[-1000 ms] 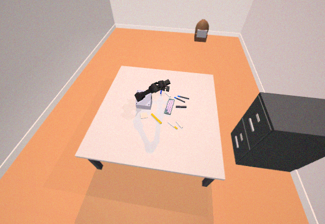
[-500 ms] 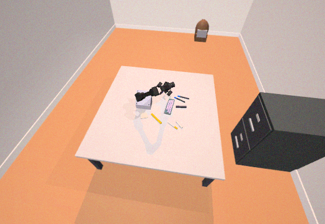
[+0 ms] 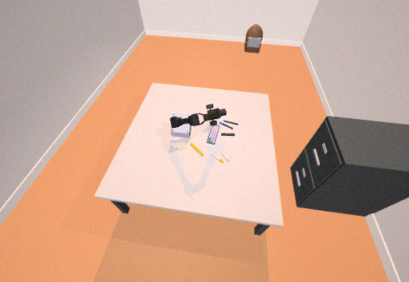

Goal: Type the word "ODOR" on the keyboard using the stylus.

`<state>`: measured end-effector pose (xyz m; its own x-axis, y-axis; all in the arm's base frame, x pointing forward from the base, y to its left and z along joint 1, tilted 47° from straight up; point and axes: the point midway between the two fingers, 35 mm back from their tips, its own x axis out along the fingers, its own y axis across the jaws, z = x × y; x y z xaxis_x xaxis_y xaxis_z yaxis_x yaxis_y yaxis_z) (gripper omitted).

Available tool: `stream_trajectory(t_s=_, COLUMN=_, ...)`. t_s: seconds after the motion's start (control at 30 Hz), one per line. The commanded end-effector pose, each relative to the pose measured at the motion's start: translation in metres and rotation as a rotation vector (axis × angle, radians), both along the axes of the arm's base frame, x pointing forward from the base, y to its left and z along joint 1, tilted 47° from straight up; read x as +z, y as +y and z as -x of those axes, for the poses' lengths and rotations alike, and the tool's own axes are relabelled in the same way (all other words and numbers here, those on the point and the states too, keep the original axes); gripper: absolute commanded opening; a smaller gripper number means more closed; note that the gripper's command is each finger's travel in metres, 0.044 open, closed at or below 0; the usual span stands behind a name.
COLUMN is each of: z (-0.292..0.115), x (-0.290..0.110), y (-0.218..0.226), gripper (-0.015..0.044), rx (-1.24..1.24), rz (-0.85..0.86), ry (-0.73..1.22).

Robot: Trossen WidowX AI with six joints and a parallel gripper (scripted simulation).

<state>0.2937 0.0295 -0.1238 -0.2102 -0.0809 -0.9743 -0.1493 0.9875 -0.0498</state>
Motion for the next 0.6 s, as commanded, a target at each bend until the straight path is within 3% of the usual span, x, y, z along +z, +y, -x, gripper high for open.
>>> stream_trajectory(t_s=0.0, z=-0.012, x=0.013, y=-0.004, gripper=0.0000, rx=-0.176, rz=0.001, ry=-0.011)
stream_trajectory(t_s=0.57, z=-0.036, x=0.061, y=-0.035, gripper=0.0000, rx=-0.917, rz=0.055, ry=0.049)
